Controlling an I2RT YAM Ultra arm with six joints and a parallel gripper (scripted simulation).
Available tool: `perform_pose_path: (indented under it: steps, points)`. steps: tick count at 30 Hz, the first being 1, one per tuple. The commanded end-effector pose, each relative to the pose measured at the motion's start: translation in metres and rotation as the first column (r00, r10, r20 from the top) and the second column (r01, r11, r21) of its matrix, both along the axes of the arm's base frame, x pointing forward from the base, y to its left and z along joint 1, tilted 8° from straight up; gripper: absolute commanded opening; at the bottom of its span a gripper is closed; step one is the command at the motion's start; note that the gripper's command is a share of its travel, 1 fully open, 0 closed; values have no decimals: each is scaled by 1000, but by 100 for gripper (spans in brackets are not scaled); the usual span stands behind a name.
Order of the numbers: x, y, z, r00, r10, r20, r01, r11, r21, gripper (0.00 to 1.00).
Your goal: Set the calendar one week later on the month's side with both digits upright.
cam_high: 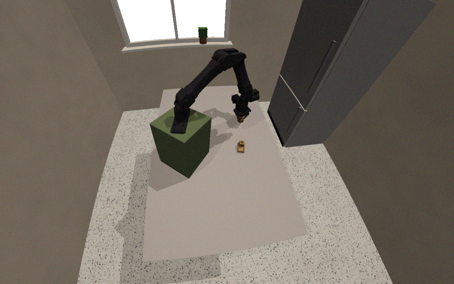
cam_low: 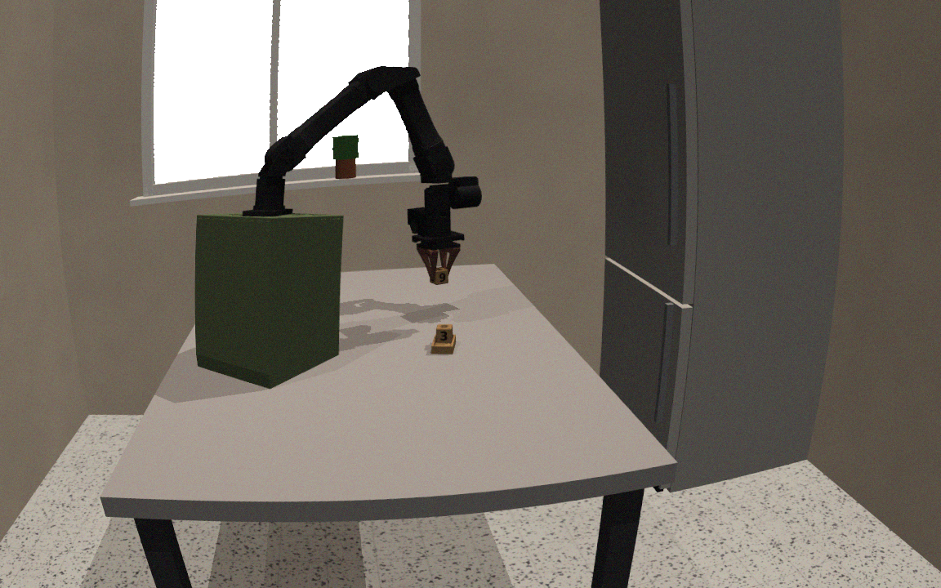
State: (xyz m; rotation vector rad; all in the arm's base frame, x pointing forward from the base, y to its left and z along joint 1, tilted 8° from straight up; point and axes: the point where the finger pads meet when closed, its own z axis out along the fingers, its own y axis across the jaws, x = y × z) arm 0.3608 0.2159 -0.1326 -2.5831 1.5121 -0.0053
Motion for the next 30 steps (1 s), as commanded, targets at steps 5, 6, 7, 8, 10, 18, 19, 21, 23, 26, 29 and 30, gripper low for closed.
perform_pose_path:
  steps: [5, 6, 7, 8, 10, 18, 19, 21, 23, 26, 29, 30]
  points:
    - [3, 1, 0, 1000, -1, 5, 1, 1000, 4, 27]
    - [3, 1, -1, 1000, -1, 5, 1, 1000, 4, 27]
    - [3, 1, -1, 1000, -1, 5, 1, 1000, 4, 27]
    - [3, 1, -1, 1000, -1, 5, 1, 1000, 4, 27]
    - [3, 2, -6, 1000, -1, 5, 1, 1000, 4, 27]
    - [6, 6, -40, 1000, -1, 5, 1, 1000, 4, 27]
    - [6, 7, -45, 1000, -1, 5, 1, 1000, 4, 27]
    - [7, 8, -55, 1000, -1, 5, 1, 1000, 4, 27]
    - [8, 10, -64, 1000, -1, 5, 1, 1000, 4, 27]
    - [8, 10, -68, 1000, -1, 5, 1, 1000, 4, 27]
    - [9, 12, -79, 1000, -1, 4, 1, 1000, 4, 27]
    - [9, 12, -82, 1000, -1, 4, 1, 1000, 4, 27]
